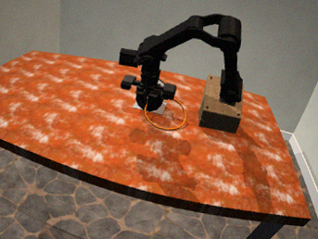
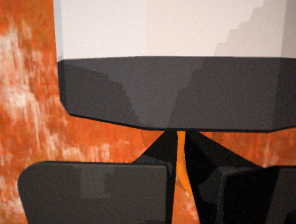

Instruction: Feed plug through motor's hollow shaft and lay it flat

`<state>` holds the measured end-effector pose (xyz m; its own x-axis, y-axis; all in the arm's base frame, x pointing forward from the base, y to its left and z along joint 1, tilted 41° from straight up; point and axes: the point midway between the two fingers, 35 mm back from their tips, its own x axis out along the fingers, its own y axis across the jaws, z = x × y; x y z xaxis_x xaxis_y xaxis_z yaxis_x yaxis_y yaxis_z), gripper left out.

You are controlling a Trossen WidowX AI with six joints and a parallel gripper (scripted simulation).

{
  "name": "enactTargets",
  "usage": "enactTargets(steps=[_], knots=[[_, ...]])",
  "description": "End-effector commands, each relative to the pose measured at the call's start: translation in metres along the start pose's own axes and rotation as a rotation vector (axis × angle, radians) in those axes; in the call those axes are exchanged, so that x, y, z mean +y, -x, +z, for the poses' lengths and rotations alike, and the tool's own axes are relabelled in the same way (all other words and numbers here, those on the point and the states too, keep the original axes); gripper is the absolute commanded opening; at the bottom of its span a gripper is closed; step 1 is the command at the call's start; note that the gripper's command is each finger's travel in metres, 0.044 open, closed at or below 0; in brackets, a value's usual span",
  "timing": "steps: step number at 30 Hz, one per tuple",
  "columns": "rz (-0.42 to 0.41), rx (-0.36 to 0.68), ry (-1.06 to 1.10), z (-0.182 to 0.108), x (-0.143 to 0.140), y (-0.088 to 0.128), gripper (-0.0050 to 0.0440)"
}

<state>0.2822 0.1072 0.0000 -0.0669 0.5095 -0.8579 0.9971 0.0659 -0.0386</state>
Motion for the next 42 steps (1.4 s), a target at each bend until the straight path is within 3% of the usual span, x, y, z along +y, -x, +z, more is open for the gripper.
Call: enactTargets(steps=[1,14,18,19,24,28,39,42], knots=[[-0.006,-0.002,-0.005,0.007,0.0,-0.002,0.0],[-0.007,-0.002,-0.006,0.008,0.0,-0.002,0.0],[-0.004,0.0,-0.007,0.006,0.0,-0.001,0.0096],[-0.004,0.0,-0.007,0.006,0.0,-0.001,0.01],[-0.004,0.0,-0.007,0.005,0.0,0.001,0.01],[-0.007,-0.002,-0.006,-0.014,0.001,0.024,0.01],[-0.007,-0.002,-0.006,-0.014,0.001,0.024,0.01],[-0.008,-0.001,-0.005,-0.014,-0.001,0.015,0.01]])
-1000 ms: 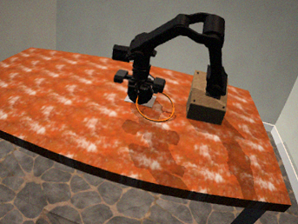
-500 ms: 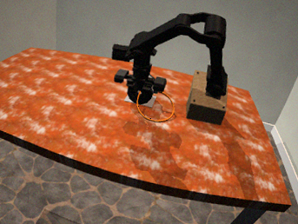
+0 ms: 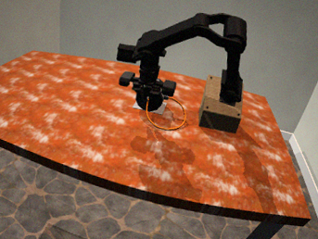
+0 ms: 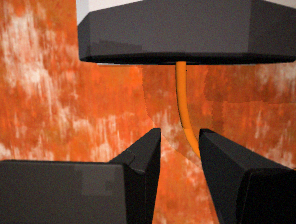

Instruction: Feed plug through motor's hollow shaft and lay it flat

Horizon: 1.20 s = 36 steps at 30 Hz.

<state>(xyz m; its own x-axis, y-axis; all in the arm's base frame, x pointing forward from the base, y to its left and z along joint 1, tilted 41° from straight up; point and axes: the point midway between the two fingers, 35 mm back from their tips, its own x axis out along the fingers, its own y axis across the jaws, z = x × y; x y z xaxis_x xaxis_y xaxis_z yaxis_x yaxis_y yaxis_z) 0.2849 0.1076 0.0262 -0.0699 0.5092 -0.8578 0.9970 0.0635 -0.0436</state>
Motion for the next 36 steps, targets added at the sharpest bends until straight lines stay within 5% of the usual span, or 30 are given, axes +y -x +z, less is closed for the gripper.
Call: enactTargets(steps=[1,31,36], knots=[[-0.004,-0.002,-0.001,-0.001,-0.004,-0.017,0.01],[-0.004,-0.002,-0.001,0.001,-0.005,-0.03,0.01],[0.001,0.0,0.003,0.001,-0.004,-0.028,0.0067]])
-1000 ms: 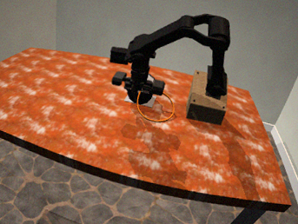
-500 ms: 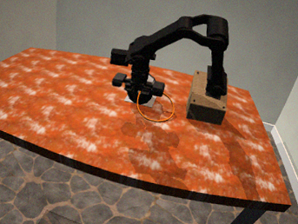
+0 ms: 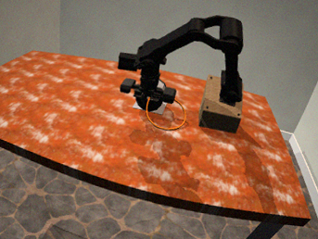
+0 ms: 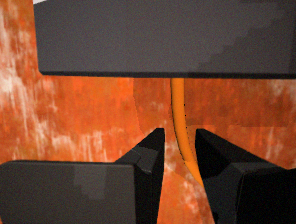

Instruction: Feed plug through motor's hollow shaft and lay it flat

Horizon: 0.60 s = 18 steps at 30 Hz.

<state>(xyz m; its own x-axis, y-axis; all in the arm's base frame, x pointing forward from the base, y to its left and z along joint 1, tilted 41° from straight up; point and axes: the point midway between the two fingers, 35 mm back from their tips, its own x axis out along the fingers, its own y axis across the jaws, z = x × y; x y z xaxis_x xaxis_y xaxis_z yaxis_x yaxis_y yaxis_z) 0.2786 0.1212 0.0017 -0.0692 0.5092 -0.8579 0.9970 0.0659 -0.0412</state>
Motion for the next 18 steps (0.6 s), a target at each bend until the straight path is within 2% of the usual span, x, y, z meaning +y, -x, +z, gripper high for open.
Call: enactTargets(steps=[1,10,18], knots=[[0.0,0.0,0.0,0.0,0.0001,0.0001,0.006],[0.0,0.0,0.0,0.0,0.0001,0.0001,0.0],[-0.002,-0.001,-0.002,0.0039,0.0009,0.0009,0.0]])
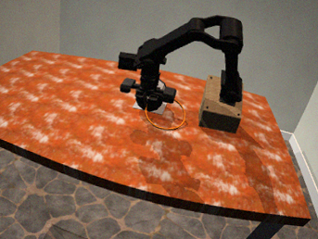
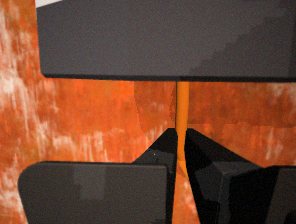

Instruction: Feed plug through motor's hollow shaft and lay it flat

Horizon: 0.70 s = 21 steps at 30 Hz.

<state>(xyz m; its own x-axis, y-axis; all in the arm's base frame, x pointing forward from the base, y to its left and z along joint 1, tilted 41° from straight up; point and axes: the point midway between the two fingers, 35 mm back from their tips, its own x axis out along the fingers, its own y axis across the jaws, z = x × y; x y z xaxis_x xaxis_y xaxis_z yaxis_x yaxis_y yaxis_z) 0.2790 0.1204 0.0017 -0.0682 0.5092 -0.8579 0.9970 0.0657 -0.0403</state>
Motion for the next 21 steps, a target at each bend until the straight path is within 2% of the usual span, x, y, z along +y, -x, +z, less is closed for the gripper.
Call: enactTargets(steps=[1,11,15,19,21], knots=[[-0.003,-0.001,-0.003,0.005,0.001,0.001,0.0],[-0.005,-0.002,-0.005,0.009,0.002,0.002,0.0],[0.0,0.0,-0.004,0.007,0.002,0.003,0.0096],[0.0,0.0,-0.004,0.007,0.002,0.005,0.01],[-0.004,-0.001,-0.005,0.001,0.003,0.021,0.01]])
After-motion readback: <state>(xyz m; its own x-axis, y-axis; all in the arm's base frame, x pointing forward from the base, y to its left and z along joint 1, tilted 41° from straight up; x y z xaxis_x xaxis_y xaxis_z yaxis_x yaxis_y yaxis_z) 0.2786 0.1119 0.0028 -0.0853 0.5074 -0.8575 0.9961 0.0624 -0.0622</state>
